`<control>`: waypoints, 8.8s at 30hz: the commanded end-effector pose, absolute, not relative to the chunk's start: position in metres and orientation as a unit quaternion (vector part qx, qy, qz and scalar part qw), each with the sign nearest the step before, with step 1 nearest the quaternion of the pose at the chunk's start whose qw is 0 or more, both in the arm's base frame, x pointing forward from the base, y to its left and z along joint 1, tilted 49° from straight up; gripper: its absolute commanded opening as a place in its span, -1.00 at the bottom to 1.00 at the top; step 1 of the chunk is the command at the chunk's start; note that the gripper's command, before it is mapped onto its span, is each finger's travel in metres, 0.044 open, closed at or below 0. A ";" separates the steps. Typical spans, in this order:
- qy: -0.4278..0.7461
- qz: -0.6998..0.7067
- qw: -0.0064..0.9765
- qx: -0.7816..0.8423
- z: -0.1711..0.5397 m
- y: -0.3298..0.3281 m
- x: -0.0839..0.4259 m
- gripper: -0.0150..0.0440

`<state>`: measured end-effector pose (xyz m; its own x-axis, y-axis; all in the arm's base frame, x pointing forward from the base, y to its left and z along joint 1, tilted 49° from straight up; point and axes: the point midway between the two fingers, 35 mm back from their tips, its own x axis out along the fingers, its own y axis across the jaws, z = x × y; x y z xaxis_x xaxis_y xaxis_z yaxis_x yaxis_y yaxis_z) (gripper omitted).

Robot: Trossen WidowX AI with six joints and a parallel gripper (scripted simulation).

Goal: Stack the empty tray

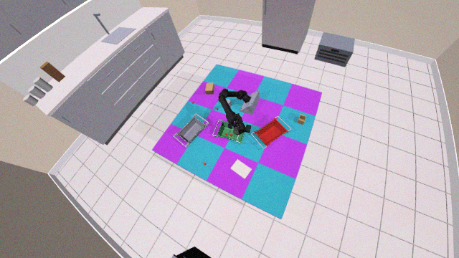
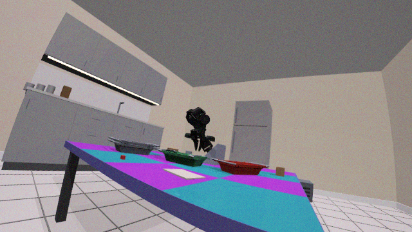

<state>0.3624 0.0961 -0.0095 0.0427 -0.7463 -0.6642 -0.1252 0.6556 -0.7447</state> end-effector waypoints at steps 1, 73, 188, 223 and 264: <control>0.647 -0.243 0.642 -0.333 0.000 0.109 0.363 -0.20; 0.647 -0.249 0.639 -0.332 0.120 -0.045 0.384 -0.20; 0.646 -0.247 0.640 -0.335 0.112 -0.014 0.382 -0.31; 0.571 -0.395 0.707 -0.134 -0.105 0.203 0.253 1.00; 0.536 -0.440 0.713 -0.101 -0.201 0.155 0.209 1.00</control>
